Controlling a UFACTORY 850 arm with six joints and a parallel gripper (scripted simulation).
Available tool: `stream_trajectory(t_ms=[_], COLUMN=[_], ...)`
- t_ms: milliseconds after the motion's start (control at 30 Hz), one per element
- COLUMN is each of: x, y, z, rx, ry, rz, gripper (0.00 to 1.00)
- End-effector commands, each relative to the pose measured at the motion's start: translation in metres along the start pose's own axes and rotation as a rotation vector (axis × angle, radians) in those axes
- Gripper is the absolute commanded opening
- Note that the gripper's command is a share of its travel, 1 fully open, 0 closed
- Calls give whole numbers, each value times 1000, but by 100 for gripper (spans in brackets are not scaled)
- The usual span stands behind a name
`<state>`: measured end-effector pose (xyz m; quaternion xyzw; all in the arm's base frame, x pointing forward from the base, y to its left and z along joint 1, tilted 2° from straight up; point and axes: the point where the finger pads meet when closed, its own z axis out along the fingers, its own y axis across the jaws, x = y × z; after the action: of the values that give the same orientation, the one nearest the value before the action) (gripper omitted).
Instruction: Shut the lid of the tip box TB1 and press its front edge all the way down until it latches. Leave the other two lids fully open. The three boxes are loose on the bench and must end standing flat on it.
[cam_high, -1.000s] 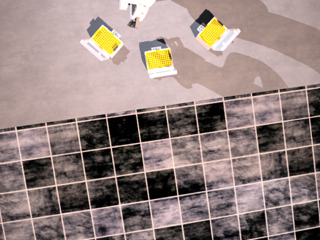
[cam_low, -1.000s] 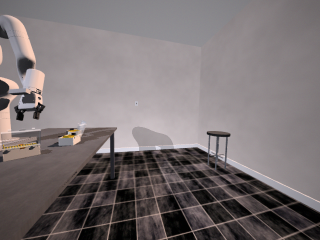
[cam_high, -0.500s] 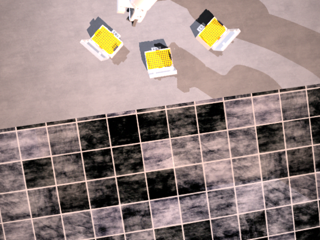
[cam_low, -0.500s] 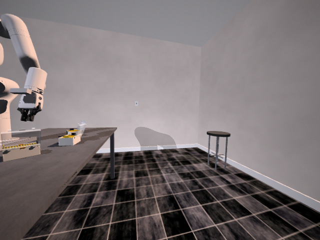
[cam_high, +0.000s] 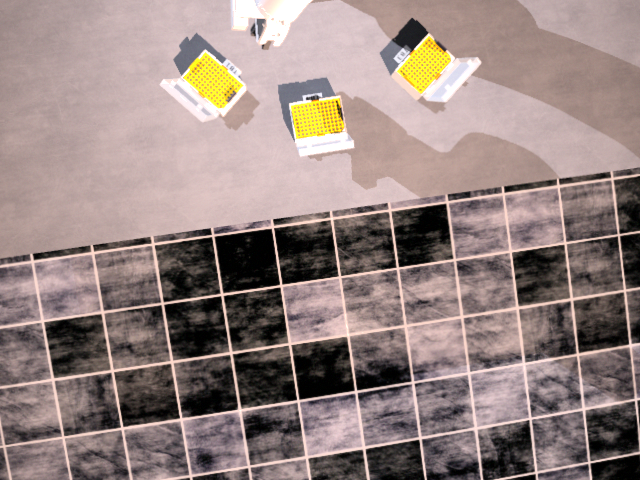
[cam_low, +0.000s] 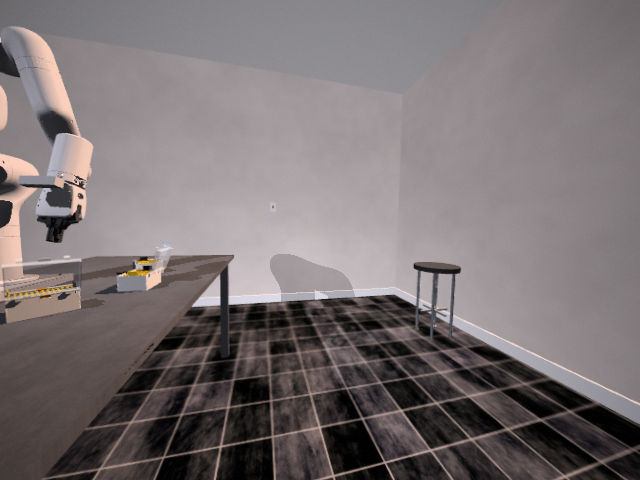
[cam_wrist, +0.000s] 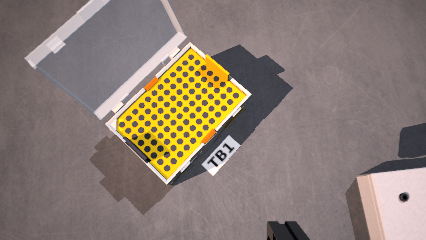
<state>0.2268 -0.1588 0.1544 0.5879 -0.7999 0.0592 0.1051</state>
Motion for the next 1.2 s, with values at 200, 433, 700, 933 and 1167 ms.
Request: stream_trajectory(t_ms=[200,433,700,933,1167], x=[41,60,90,110,136], y=[-34,-50,-75,-91,-113], z=[7,11,16,19,24], rx=[44,66,100,110,110], ry=[-102,-147,-218,-239,-238], rz=[-337,-496,-750,-822,-822], gripper=[0,0,0,0,0])
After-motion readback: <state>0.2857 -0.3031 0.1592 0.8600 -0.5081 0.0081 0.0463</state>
